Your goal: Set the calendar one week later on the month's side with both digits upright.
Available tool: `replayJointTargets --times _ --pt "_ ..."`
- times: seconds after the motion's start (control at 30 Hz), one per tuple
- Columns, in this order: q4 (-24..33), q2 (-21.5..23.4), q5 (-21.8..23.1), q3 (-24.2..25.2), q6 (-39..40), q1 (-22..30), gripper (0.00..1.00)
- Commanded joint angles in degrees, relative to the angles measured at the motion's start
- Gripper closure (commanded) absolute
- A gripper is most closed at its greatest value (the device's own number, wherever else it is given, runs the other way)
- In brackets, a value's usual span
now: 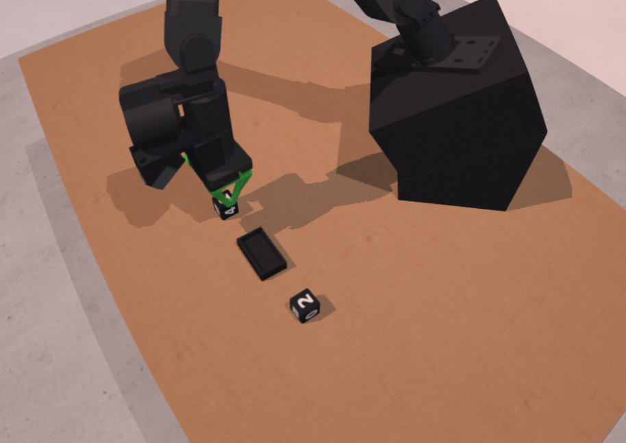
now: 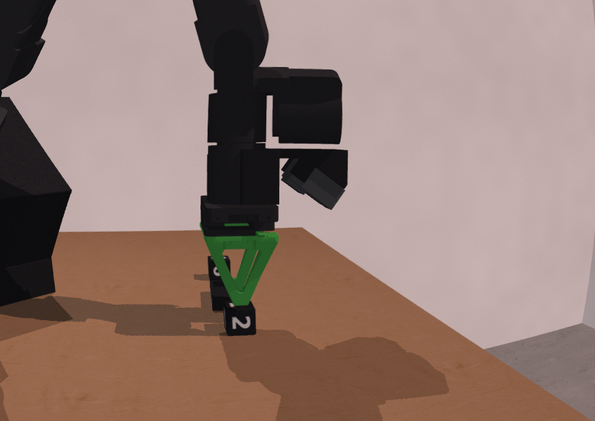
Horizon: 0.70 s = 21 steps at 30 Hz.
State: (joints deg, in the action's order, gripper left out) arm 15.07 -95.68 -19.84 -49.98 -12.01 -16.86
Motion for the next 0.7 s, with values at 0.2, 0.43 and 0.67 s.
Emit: replayJointTargets --times 0.2,0.43,0.67 --pt "-1.0 1.3 0.2 0.0 0.0 0.7 0.55" --pt "-1.9 -1.4 0.5 0.0 -0.6 -0.4 0.55" --pt "-4.3 -3.7 0.9 -0.6 -1.3 -1.3 0.55"
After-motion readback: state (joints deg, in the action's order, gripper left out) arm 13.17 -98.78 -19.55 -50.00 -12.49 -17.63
